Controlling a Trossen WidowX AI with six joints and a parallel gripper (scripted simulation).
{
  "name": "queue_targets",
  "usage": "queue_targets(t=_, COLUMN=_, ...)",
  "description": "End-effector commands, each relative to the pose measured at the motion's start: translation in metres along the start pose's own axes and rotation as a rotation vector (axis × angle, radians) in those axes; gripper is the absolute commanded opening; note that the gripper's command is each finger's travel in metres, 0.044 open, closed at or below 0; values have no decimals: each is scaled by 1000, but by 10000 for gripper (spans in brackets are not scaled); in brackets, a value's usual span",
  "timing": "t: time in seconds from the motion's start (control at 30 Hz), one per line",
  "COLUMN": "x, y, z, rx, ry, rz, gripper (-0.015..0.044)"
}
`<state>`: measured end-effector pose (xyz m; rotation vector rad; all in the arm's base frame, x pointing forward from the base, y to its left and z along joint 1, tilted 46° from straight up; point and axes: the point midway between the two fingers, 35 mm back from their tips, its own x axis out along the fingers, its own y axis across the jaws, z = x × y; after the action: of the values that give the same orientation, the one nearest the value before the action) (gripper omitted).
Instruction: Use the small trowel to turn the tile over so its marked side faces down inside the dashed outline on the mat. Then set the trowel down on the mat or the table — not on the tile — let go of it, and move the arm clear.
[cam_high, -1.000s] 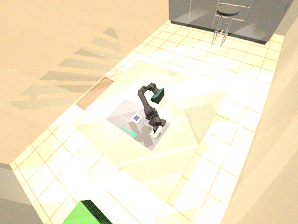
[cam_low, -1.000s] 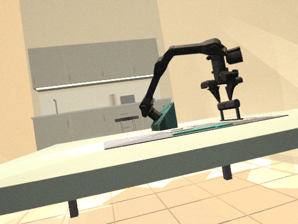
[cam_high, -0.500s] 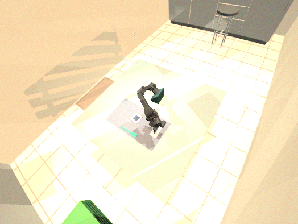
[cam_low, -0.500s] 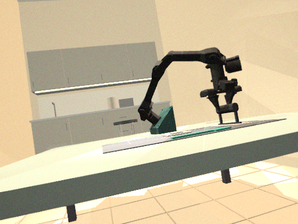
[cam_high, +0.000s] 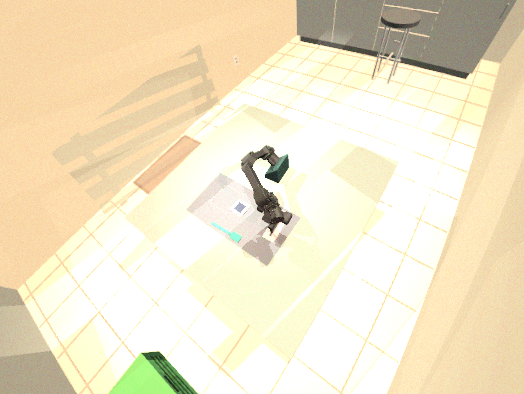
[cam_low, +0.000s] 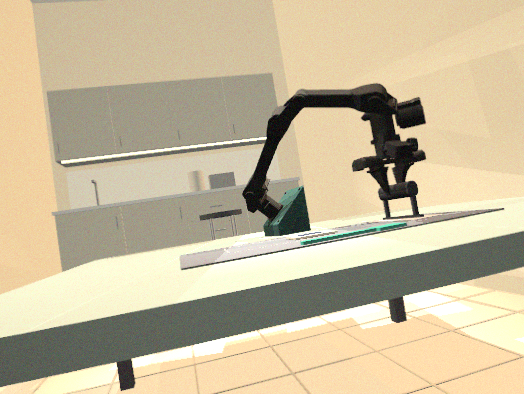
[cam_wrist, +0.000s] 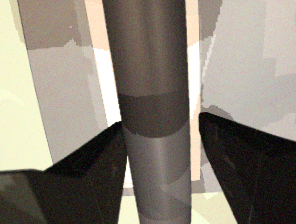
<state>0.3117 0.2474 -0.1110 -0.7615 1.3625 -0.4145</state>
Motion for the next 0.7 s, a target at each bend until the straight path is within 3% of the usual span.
queue_targets(t=0.0, x=1, y=-2, z=0, rx=-4, ry=0, rz=-5, gripper=157)
queue_targets(t=0.37, x=1, y=-2, z=0, rx=-9, ry=0, rz=-5, gripper=130)
queue_targets(t=0.67, x=1, y=-2, z=0, rx=-259, ry=1, rz=-5, gripper=130)
